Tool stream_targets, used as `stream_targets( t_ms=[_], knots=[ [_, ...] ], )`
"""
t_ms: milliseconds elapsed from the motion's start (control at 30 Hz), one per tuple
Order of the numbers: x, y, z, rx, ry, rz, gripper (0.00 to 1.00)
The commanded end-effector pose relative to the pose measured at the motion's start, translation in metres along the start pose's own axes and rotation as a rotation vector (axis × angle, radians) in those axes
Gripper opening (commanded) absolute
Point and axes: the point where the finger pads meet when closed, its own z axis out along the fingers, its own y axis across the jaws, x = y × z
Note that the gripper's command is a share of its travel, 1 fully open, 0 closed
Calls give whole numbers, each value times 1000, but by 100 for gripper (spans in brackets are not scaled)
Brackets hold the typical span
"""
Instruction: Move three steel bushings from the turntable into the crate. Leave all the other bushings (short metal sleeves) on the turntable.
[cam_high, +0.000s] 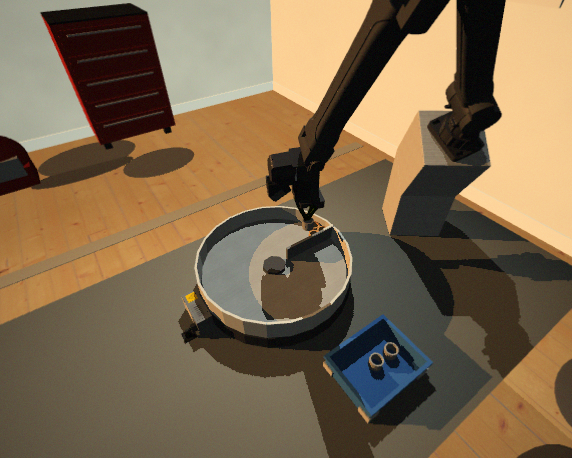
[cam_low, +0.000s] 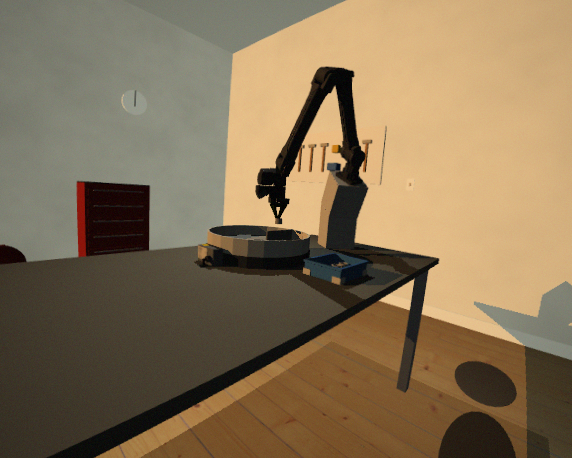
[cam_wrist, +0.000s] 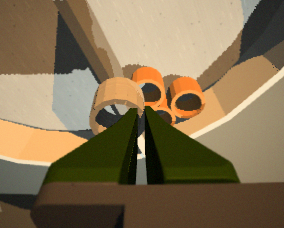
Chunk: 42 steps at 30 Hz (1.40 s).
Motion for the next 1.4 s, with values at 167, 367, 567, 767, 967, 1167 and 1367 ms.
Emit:
stream_targets(
  t_ms=[167,367,567,767,967,1167,1367],
  knots=[
    [-8,34,-9,0,-32,-16,0],
    [-3,77,-9,-3,-29,-14,0],
    [-7,140,-11,-7,-33,-15,0],
    [-4,187,-12,-11,-34,-15,0],
    [2,263,-14,-18,-36,-14,0],
    [7,336,-17,-25,-38,-14,0],
    [12,367,-8,-12,-23,-7,0]
  ],
)
